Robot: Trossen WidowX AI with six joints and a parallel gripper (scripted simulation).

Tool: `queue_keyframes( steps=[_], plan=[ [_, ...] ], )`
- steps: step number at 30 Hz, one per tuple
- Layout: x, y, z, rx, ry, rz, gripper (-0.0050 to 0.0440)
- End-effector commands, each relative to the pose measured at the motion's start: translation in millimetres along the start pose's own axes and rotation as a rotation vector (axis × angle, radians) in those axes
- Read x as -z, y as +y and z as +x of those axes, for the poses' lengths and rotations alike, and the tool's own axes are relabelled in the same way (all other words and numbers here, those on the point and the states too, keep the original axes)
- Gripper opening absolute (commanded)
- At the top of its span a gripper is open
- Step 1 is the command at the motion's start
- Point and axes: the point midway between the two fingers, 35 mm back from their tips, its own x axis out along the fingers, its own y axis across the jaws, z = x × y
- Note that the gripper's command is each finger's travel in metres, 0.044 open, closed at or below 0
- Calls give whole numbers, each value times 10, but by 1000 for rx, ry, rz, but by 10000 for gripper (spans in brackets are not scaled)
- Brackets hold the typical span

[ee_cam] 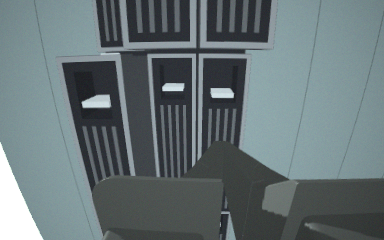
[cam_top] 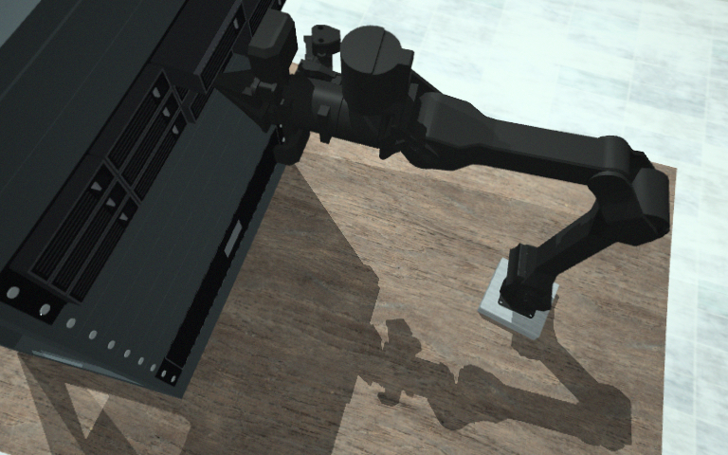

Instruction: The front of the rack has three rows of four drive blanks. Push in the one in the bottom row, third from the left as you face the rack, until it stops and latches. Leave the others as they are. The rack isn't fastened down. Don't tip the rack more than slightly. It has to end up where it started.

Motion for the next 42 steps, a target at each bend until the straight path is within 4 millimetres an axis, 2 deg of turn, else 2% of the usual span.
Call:
queue_keyframes(
  steps=[1,42],
  plan=[
    [2,105,21,-26,4,-3,-50],
    [4,106,116,-26,4,-3,-50]
  ],
)
